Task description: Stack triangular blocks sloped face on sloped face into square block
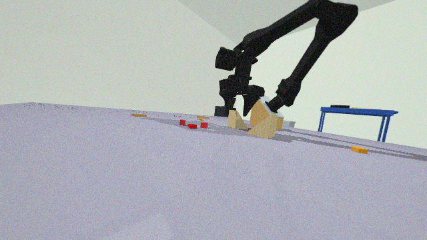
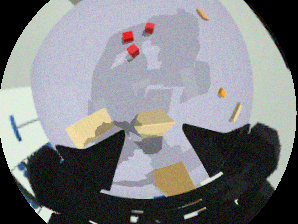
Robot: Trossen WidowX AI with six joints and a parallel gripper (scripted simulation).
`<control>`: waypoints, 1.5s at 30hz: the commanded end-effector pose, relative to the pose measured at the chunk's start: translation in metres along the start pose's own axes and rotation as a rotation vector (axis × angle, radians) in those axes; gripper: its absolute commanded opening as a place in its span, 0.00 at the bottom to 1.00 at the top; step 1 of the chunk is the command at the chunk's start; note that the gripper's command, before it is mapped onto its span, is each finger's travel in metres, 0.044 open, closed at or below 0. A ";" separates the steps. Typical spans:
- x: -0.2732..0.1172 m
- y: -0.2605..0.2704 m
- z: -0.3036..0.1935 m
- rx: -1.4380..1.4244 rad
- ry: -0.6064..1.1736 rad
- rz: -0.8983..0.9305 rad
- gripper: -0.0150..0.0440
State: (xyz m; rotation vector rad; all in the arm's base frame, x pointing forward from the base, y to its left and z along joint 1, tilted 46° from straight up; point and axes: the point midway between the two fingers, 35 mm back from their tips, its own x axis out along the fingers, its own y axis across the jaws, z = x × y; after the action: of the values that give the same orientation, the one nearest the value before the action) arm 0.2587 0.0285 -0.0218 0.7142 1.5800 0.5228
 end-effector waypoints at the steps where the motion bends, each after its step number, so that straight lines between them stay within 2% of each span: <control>1: 0.008 0.000 -0.003 0.009 0.007 0.008 1.00; 26: 0.045 0.001 -0.004 0.008 0.011 0.016 1.00; 34: 0.045 0.001 -0.004 0.008 0.011 0.016 0.64; 40: 0.045 0.001 -0.004 0.008 0.011 0.016 0.58; 45: 0.042 0.001 -0.004 0.008 0.010 0.015 0.35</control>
State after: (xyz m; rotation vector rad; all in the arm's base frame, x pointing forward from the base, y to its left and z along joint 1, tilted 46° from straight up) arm 0.2531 0.0605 -0.0519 0.7251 1.5864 0.5330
